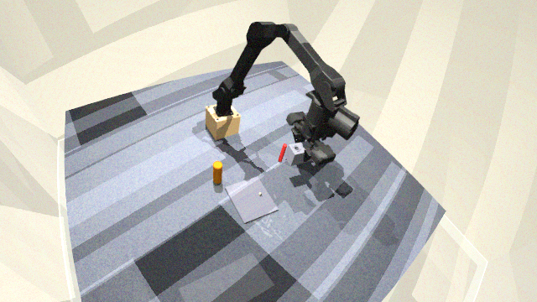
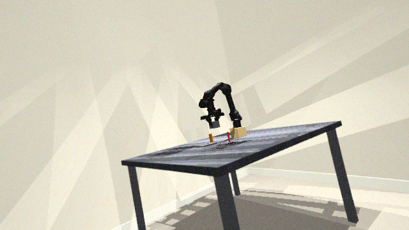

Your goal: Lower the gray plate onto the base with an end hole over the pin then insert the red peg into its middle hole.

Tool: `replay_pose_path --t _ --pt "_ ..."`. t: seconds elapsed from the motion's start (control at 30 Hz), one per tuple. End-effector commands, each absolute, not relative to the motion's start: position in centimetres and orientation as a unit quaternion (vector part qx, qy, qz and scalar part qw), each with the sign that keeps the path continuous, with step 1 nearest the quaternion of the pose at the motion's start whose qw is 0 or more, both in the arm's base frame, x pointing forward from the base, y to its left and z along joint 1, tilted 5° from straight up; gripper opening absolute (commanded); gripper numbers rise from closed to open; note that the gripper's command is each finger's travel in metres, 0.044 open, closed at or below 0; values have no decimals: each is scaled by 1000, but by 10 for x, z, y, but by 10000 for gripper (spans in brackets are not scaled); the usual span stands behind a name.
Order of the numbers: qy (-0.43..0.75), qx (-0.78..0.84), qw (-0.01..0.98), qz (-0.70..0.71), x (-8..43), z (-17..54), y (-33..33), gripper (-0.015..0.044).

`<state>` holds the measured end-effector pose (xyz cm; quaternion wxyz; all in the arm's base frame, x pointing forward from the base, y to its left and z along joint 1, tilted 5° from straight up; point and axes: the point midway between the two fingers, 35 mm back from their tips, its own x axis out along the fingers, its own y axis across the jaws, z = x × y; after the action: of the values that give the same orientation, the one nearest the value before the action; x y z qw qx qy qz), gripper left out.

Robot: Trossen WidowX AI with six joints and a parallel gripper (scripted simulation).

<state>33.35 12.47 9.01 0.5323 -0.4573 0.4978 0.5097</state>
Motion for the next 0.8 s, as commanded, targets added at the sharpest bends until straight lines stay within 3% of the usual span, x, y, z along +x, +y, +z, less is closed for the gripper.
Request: replay_pose_path --t 0.0,0.77 --pt "498 -458 532 508 337 85 114 0" --pt "488 -472 521 517 351 46 50 0"
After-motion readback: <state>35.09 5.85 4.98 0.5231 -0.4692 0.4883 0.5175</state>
